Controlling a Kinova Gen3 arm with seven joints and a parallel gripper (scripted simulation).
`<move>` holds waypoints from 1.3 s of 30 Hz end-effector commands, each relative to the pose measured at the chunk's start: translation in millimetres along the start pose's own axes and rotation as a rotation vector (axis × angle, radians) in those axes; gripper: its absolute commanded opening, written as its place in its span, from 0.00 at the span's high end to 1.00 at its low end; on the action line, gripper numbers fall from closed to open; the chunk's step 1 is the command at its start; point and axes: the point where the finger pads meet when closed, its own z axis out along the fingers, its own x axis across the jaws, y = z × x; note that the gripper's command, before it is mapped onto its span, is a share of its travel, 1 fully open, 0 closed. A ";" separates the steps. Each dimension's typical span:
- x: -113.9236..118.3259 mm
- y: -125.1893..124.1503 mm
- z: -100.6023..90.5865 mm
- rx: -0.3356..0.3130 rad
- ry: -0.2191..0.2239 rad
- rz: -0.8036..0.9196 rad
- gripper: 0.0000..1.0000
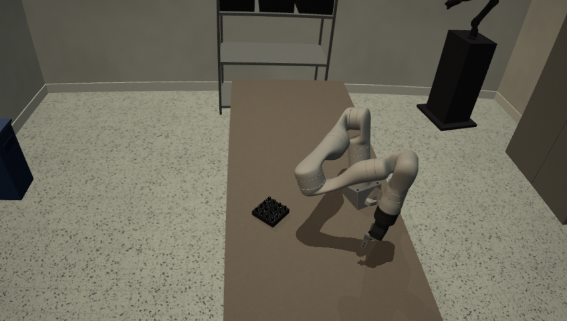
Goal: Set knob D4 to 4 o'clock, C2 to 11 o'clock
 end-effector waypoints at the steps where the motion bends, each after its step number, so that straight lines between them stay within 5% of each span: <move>1: -3.7 -12.3 0.8 0.014 0.009 0.028 0.00; 39: -7.0 -68.0 6.6 0.082 0.083 0.162 0.00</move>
